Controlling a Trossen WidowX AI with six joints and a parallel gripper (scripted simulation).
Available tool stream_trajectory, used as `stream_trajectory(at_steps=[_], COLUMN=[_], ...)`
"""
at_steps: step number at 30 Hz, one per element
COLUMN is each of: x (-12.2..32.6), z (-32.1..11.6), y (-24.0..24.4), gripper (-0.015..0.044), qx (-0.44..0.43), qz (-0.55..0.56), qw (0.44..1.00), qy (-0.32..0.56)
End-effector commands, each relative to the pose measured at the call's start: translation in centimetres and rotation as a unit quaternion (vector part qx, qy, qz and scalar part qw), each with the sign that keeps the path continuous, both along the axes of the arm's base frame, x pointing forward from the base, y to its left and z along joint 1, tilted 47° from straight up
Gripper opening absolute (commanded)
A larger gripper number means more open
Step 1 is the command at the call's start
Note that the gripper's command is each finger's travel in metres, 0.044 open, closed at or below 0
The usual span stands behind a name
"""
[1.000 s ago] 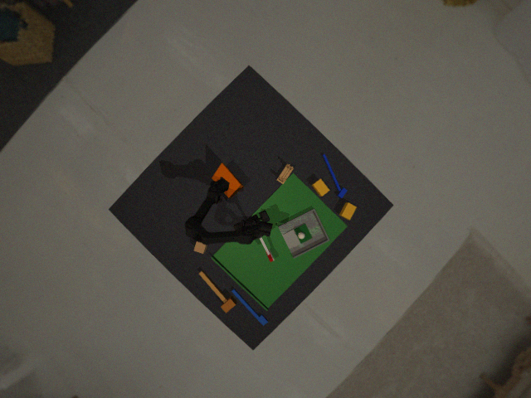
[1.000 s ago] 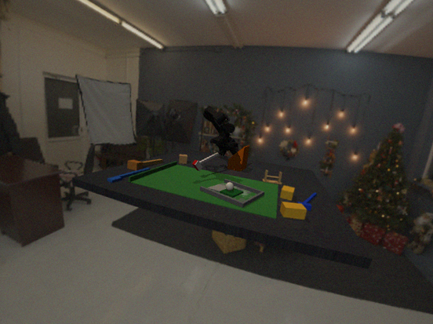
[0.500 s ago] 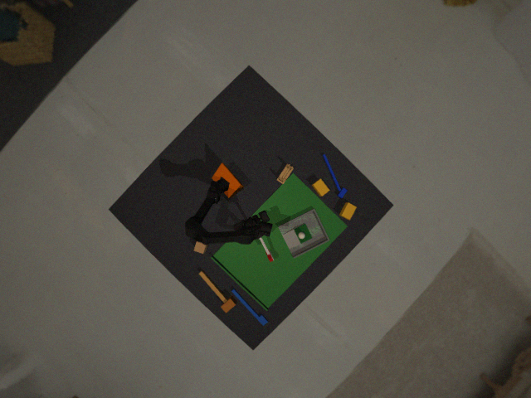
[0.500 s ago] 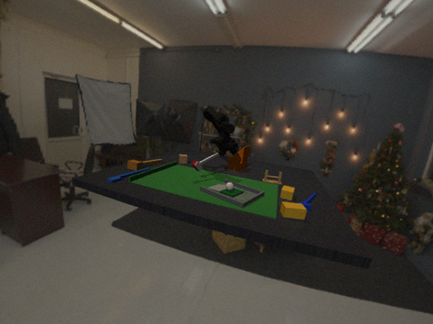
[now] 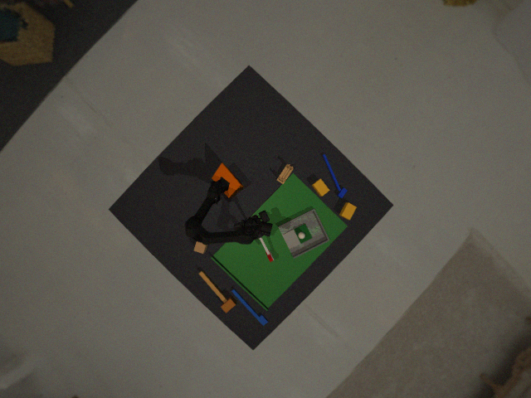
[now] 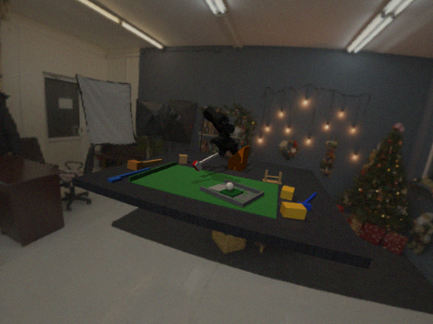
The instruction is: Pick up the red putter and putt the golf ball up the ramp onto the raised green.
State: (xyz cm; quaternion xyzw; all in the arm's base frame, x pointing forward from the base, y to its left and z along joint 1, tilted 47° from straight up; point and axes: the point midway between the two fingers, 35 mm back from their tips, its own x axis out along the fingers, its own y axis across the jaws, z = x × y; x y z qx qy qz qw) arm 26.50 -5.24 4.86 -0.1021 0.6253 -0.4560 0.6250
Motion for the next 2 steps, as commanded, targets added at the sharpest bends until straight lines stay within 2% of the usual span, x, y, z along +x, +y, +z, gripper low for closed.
stream_trajectory(at_steps=[1, 2], x=[0.08, 0.08], z=[-0.03, -0.03], y=[0.08, 0.08], gripper=[0.0, 0.0], qx=[0.0, 0.0], qz=[0.003, 0.003], qw=[1.0, 1.0], qy=[-0.001, -0.001])
